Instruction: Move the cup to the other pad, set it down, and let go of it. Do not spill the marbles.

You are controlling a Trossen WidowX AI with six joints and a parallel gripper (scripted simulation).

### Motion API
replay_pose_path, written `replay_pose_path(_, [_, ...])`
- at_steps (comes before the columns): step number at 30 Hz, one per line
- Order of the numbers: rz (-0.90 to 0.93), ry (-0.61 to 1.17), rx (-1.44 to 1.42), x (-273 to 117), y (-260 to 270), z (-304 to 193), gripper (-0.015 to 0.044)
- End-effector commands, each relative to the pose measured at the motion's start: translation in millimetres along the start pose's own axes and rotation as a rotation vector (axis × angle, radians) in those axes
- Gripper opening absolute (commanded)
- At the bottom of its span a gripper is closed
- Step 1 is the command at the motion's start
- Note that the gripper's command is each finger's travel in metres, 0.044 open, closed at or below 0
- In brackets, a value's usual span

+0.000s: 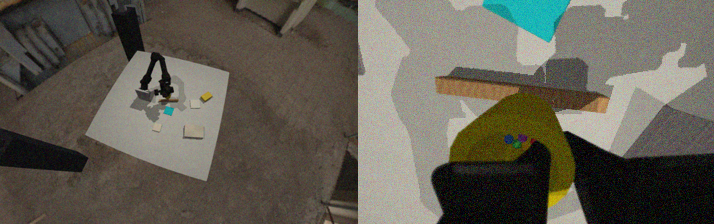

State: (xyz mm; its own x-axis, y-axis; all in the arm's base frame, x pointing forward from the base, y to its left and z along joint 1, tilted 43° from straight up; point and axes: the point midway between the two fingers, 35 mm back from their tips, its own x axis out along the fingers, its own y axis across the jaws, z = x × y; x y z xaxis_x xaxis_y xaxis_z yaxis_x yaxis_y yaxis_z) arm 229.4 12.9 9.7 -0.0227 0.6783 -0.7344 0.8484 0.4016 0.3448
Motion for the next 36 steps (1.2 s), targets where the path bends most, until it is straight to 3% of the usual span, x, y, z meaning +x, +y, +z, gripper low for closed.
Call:
replay_pose_path(1, [-0.003, -0.006, -0.004, -1, 0, 10, 0.0])
replay_pose_path(36, [-0.003, -0.01, -0.006, -4, -7, 73, 0.0])
